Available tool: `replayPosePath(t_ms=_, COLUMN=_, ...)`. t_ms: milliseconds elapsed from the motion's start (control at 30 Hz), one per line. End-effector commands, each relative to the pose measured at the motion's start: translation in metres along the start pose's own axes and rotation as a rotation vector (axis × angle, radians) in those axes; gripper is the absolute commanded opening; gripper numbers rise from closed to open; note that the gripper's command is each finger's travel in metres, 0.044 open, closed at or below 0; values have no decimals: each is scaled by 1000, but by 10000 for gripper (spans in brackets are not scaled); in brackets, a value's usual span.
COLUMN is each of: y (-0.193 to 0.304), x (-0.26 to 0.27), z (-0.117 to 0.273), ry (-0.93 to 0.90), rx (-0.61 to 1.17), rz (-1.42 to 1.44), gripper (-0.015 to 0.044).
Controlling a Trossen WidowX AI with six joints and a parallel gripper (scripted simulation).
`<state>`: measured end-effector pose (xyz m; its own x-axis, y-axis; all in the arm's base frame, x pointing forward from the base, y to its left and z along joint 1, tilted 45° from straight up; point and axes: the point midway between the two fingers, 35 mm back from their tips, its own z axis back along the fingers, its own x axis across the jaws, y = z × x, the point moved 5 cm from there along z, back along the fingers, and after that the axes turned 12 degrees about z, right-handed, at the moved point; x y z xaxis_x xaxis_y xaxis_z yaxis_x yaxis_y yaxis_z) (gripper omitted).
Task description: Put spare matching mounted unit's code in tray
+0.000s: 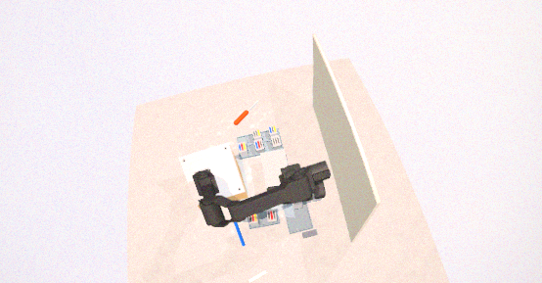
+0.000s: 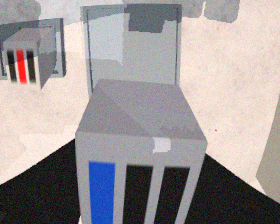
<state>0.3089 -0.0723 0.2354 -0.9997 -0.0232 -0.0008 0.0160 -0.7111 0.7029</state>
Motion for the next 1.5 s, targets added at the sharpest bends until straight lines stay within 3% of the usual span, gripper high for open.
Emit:
replayPosePath(t_ms=0, y=5, x=2, z=1, ry=1, rx=6, rz=7, gripper=0)
replayPosePath(t_ms=1467, y=4, x=-6, z=-43, ry=0, rx=-3, rz=5, gripper=0)
